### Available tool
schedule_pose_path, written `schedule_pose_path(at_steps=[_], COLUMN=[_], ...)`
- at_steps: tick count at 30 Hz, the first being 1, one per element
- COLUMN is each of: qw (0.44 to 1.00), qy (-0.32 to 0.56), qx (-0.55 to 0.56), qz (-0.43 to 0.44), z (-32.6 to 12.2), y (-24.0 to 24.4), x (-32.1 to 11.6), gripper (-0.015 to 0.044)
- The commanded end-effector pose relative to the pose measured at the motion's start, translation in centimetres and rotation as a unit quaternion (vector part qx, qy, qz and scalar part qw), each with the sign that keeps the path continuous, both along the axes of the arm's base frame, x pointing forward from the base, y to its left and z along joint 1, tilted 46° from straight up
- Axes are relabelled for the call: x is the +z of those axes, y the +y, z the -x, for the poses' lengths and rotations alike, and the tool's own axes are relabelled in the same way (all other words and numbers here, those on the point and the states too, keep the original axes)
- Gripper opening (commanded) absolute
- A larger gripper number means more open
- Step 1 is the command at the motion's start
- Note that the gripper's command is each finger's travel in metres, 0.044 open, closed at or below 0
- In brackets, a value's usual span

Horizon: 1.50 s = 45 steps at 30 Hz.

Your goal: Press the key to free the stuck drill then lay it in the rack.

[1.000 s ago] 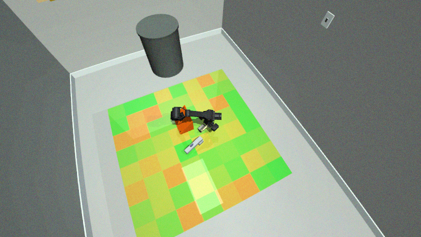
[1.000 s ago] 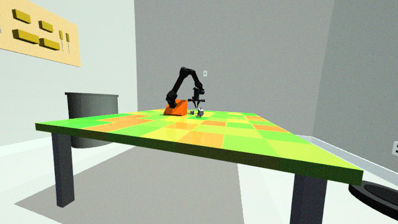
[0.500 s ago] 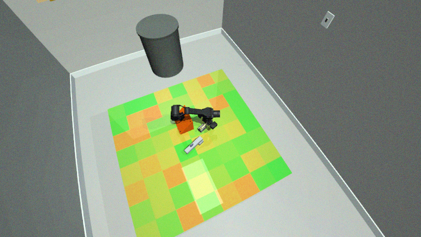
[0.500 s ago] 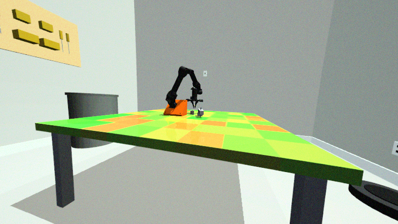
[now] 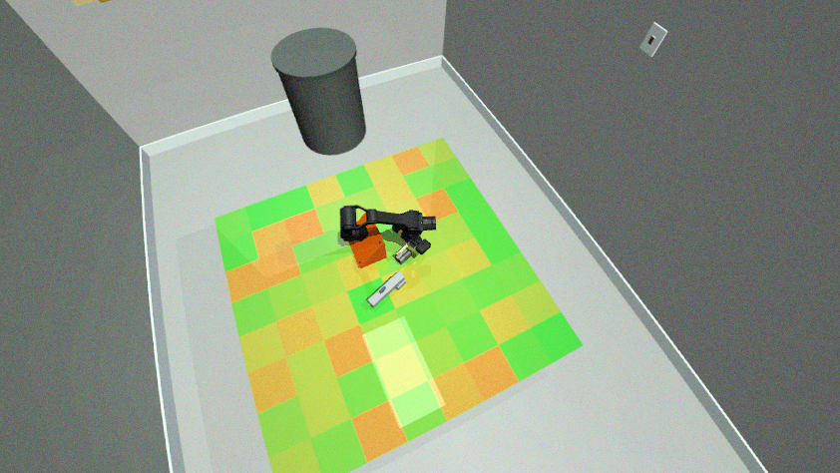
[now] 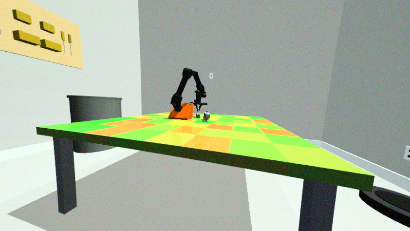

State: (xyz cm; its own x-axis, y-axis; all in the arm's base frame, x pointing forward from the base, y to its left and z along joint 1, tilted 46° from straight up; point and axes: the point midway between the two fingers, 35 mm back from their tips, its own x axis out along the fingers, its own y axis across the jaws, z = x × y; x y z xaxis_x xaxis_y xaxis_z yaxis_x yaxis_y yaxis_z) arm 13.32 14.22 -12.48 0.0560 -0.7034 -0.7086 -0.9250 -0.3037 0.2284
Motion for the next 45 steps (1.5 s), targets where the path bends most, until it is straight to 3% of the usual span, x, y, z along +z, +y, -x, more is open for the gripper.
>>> schedule_pose_path(at_steps=[1,45], qw=[1.0,1.0], qy=[0.001,0.0], qx=[-0.003,-0.003], qz=[0.0,0.001], z=[0.2,-0.1], y=[-0.4,-4.0], x=[-0.3,-3.8], gripper=[0.0,0.0])
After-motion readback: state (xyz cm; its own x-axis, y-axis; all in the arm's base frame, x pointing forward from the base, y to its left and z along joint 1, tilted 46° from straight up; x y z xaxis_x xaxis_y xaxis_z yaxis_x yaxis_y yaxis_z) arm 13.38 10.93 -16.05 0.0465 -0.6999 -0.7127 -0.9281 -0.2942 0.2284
